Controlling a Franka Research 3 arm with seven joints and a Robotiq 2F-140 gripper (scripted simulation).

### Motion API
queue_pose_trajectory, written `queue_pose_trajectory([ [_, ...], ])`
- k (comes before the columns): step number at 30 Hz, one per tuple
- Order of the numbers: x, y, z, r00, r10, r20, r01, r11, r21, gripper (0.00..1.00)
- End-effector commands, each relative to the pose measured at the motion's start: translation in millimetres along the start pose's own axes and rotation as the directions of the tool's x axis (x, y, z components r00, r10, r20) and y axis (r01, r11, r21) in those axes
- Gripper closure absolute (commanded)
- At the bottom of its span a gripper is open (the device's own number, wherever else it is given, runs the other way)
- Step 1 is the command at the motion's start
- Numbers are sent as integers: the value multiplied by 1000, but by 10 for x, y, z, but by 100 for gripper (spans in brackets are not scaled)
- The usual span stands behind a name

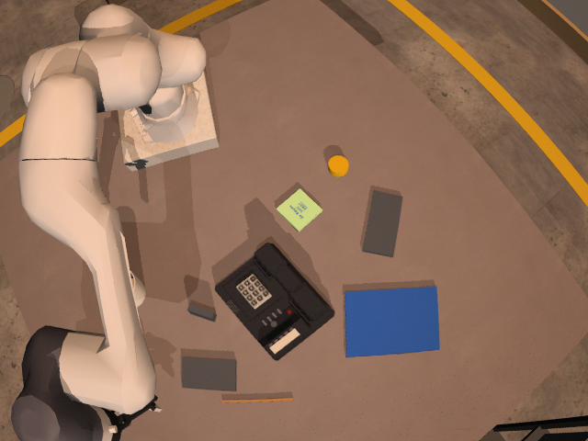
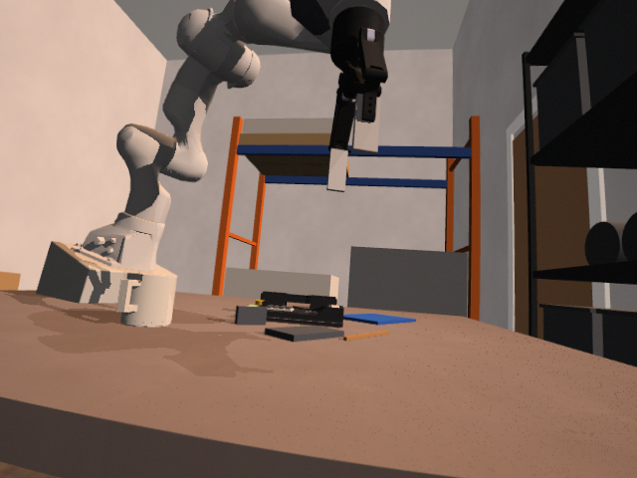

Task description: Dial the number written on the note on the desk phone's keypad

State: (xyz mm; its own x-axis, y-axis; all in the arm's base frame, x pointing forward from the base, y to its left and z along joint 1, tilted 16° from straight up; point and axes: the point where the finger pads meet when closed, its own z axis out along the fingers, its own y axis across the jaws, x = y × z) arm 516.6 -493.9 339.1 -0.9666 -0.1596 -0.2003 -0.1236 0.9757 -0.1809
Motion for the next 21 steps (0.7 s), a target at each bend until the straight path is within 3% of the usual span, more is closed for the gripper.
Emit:
queue_pose_trajectory([
  [1, 0, 0, -1, 1000, 0, 0, 0, 1000, 0, 0],
  [17, 0, 0, -1, 1000, 0, 0, 0, 1000, 0, 0],
  [18, -1, 1, -2, 1000, 0, 0, 0, 1000, 0, 100],
  [21, -47, 62, -25, 1000, 0, 7, 0, 1000, -5, 100],
])
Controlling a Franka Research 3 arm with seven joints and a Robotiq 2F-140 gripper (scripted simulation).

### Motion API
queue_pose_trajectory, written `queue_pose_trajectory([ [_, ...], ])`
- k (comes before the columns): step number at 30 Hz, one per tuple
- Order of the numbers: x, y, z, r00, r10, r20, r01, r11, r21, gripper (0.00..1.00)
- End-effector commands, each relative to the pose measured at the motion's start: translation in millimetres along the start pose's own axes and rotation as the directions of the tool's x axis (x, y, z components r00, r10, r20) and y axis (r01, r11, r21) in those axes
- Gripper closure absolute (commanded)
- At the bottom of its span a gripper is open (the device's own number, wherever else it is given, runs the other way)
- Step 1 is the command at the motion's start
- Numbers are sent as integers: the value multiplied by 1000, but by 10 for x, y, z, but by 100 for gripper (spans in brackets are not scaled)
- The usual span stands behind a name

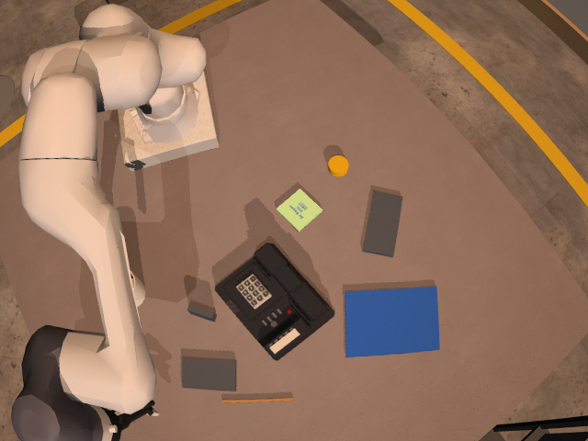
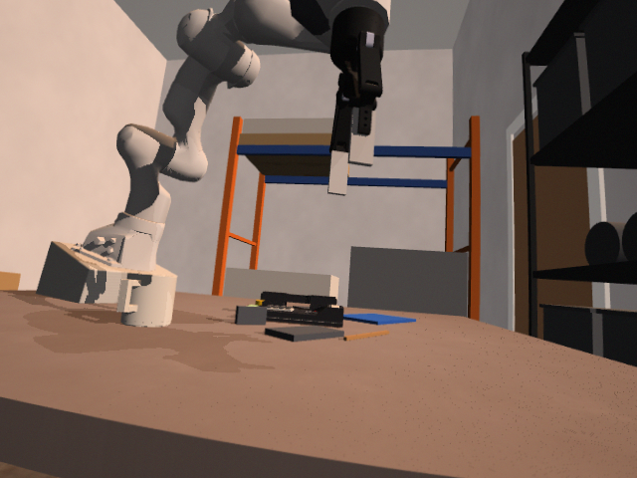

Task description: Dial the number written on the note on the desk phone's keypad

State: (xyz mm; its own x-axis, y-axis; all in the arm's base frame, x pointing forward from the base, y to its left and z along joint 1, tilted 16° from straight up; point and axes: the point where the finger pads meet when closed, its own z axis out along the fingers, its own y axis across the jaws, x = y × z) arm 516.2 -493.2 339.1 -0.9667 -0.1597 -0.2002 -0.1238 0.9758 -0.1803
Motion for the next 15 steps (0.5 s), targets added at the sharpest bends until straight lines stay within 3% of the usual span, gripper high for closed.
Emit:
queue_pose_trajectory([
  [1, -90, 112, -44, 1000, 0, 12, 0, 1000, -9, 100],
  [3, -221, 301, -114, 1000, -1, 30, 2, 1000, -24, 100],
  [6, -516, 800, -297, 997, -5, 71, 10, 998, -64, 100],
  [11, -805, 1595, -568, 989, -25, 148, 51, 984, -172, 100],
  [13, -805, 1595, -568, 989, -25, 148, 51, 984, -172, 100],
  [14, -977, 2003, -722, 989, -25, 148, 51, 984, -172, 100],
  [15, -1008, 2117, -754, 989, -25, 148, 51, 984, -172, 100],
])
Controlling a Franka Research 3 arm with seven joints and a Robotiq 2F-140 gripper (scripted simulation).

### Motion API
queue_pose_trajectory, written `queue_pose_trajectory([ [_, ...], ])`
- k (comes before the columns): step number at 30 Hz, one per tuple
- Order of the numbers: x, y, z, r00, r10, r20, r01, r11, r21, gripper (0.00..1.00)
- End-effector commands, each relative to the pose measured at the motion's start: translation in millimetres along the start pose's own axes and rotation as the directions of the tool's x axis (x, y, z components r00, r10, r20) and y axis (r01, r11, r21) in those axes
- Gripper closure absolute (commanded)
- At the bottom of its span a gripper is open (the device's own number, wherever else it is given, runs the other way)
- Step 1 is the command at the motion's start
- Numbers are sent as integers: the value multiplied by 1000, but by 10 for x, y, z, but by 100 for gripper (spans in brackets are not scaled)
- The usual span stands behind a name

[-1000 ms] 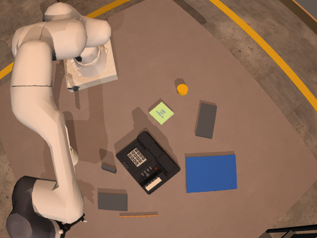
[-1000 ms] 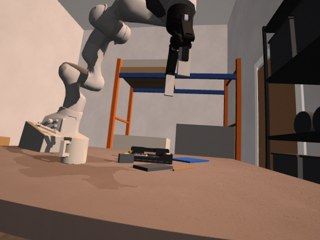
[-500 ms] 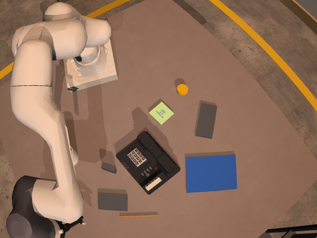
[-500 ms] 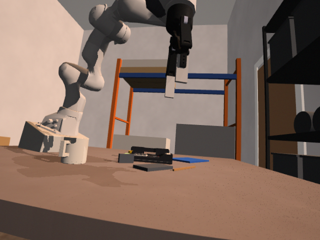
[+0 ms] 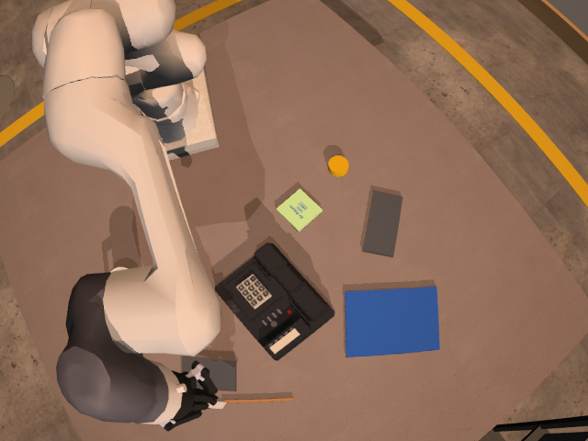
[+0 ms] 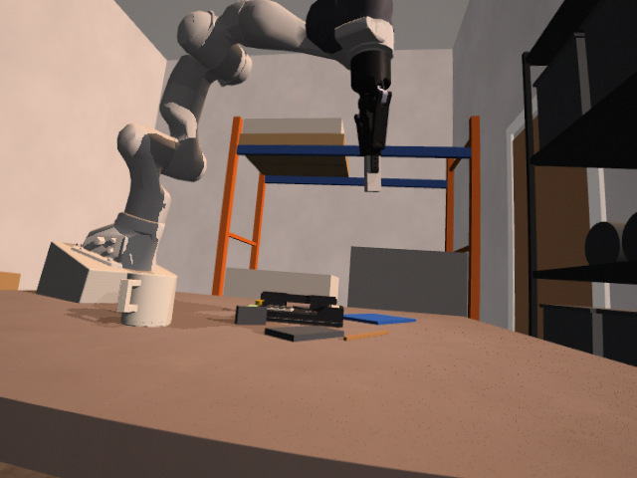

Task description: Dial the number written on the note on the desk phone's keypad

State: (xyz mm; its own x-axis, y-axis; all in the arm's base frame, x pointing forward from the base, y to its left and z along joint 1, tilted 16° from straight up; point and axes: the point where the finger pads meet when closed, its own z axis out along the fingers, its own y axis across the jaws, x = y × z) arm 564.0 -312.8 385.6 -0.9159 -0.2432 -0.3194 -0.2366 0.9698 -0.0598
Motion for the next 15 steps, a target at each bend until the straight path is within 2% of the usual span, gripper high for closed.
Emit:
queue_pose_trajectory([
  [1, -239, 655, -64, 999, 31, 24, -30, 998, -53, 100],
  [4, -425, 1165, -113, 999, 31, 24, -30, 998, -53, 100],
  [5, -437, 1356, -132, 999, 22, 29, -20, 997, -78, 100],
  [6, -490, 1547, -150, 999, 22, 29, -20, 997, -78, 100],
  [7, -492, 1743, -163, 999, 13, 30, -10, 995, -101, 100],
  [9, -558, 2124, -199, 999, 13, 30, -10, 995, -101, 100],
  [10, -535, 2318, -204, 1000, 3, 27, 0, 992, -123, 100],
  [11, -549, 2511, -219, 1000, 3, 27, 0, 992, -123, 100],
  [12, -554, 2596, -226, 1000, 3, 27, 0, 992, -123, 100],
  [13, -512, 2882, -229, 1000, -5, 20, 8, 990, -141, 100],
  [15, -512, 2882, -229, 1000, -5, 20, 8, 990, -141, 100],
])
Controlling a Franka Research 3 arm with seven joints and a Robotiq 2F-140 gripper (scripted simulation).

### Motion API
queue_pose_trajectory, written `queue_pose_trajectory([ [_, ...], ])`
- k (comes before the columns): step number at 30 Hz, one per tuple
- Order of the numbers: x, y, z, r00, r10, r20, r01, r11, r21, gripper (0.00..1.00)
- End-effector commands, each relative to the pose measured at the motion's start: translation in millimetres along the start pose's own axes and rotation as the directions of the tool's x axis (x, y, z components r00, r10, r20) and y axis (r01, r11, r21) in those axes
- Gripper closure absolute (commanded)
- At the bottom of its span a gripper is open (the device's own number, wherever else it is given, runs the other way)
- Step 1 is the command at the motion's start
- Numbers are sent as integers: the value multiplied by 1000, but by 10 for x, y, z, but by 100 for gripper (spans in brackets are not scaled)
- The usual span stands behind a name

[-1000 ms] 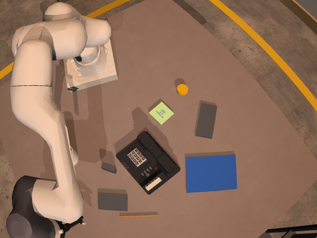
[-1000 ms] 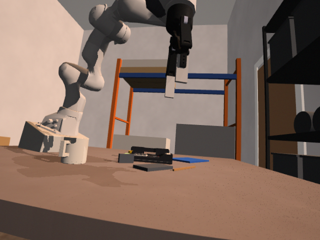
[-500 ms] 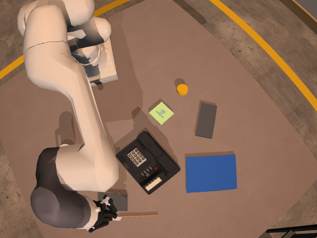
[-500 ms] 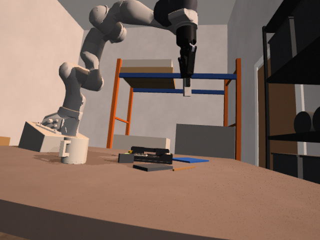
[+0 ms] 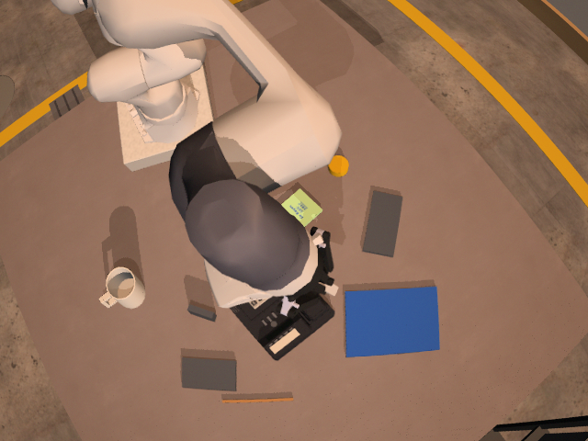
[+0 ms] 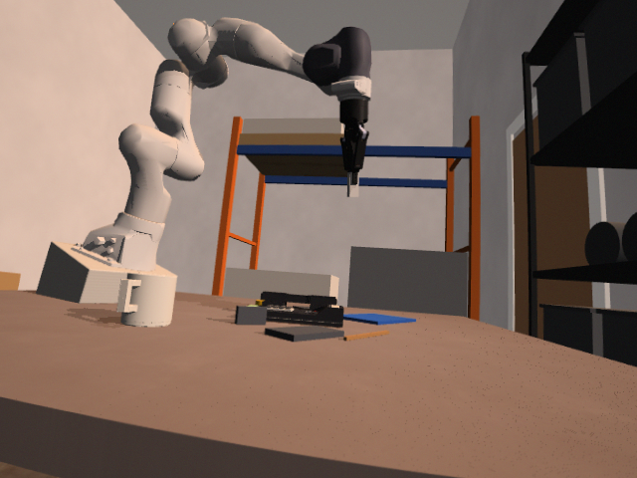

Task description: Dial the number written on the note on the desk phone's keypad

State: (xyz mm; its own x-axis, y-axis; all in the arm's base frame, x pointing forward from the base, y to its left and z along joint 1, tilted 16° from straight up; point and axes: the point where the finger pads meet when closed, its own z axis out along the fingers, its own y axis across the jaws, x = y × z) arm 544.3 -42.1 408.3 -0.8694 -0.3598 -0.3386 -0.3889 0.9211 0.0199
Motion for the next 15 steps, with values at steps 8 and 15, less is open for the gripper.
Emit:
queue_pose_trajectory([
  [8, 344, 1857, 327, 992, 110, -62, -112, 993, -37, 100],
  [15, 1023, 2828, 733, 983, 143, -118, -144, 990, 2, 100],
])
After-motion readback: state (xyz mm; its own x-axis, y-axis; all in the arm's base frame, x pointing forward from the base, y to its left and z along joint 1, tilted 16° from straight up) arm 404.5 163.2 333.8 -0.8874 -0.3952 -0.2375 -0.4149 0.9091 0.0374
